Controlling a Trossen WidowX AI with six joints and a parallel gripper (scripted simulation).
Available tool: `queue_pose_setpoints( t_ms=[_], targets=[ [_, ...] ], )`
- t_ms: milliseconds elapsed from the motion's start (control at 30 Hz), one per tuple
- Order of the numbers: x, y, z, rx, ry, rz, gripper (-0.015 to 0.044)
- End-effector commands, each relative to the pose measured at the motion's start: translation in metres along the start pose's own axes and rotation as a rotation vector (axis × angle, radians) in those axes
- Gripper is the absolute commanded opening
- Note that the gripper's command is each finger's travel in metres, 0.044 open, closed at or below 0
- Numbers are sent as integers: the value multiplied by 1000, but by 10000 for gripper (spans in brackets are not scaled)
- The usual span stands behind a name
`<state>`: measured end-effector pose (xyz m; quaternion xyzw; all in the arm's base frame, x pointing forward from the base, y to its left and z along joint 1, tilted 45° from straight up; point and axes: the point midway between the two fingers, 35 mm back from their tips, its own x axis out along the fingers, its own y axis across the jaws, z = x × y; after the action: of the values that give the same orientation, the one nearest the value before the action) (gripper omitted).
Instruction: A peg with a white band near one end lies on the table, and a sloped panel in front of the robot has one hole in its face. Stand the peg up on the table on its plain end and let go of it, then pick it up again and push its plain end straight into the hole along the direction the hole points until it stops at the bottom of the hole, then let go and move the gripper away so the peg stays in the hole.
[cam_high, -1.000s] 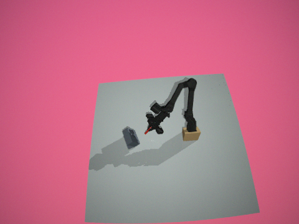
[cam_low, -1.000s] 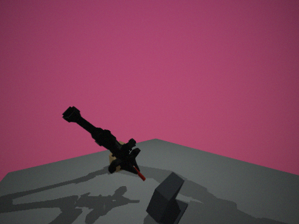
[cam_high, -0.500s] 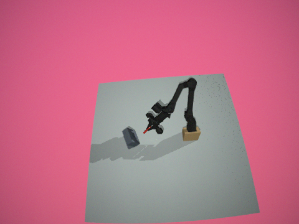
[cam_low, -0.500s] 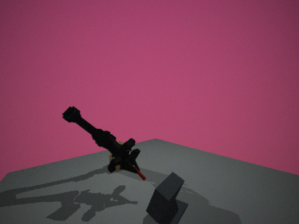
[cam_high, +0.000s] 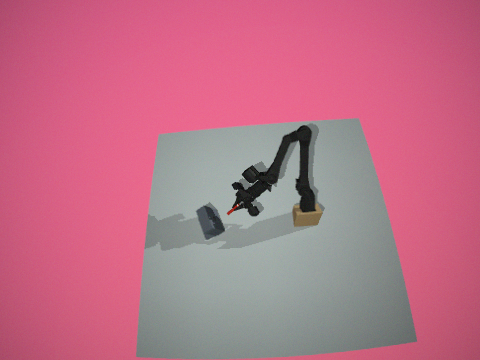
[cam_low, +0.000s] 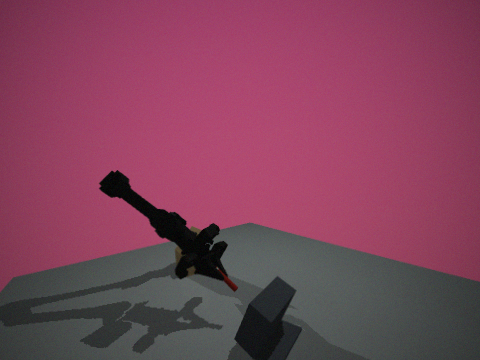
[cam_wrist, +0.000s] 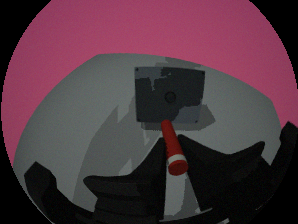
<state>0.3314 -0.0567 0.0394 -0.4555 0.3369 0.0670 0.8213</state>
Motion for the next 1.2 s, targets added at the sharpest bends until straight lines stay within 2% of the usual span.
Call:
queue_pose_setpoints(
  t_ms=[0, 1167],
  targets=[
    [3, -2, 2, -12, -13, -6, 0],
    [27, -10, 11, -72, -87, -64, 0]
  ],
)
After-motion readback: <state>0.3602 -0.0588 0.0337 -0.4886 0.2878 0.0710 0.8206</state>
